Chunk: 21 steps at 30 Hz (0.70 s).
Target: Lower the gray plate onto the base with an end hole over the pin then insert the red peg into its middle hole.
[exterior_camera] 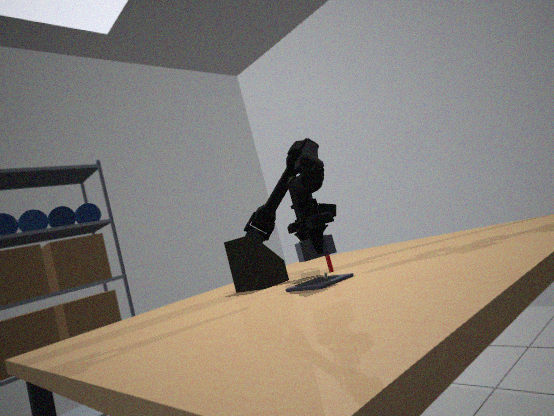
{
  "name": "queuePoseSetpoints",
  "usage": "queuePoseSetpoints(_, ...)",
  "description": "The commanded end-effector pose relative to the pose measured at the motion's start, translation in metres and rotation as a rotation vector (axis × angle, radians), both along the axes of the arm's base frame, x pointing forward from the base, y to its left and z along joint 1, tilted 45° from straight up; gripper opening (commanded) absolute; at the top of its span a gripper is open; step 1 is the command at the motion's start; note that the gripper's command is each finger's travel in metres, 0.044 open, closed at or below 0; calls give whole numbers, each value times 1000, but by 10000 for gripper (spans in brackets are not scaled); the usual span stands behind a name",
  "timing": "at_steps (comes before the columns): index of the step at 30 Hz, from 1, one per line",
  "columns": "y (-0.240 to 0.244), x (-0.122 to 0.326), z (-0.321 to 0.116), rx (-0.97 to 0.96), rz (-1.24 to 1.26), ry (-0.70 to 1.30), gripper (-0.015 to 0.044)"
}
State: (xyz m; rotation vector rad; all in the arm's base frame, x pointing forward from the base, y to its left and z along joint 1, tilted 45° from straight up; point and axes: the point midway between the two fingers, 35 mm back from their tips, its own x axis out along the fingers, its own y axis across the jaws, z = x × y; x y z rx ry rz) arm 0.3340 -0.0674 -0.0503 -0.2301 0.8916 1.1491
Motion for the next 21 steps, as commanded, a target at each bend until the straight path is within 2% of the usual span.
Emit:
queuePoseSetpoints(1,-2,-7,-17,1,-1,13,0)
queuePoseSetpoints(21,-4,-9,-25,2,-3,16,0)
